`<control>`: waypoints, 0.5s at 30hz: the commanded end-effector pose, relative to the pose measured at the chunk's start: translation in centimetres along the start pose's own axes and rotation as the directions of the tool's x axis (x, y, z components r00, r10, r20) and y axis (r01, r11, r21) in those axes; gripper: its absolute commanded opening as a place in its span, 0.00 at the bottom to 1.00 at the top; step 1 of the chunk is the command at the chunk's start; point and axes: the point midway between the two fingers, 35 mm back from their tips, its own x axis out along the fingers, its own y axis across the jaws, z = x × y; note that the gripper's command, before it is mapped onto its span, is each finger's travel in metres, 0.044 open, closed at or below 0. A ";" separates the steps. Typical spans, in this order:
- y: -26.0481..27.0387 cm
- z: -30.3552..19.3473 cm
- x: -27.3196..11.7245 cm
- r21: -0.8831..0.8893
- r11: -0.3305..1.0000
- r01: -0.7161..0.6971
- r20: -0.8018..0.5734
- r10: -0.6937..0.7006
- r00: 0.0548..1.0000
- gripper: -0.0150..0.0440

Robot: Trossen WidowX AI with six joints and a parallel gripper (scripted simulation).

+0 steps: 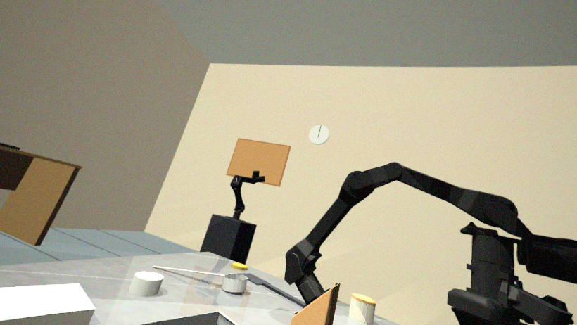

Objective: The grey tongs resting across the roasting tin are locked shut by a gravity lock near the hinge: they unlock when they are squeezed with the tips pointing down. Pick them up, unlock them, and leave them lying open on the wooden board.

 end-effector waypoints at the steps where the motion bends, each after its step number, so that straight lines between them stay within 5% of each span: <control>1: -2.3 -0.3 -1.0 -0.015 1.000 0.018 -0.024 -0.018 1.000 1.00; 15: -1.8 -0.4 -5.7 0.000 1.000 0.002 -0.017 -0.002 1.000 1.00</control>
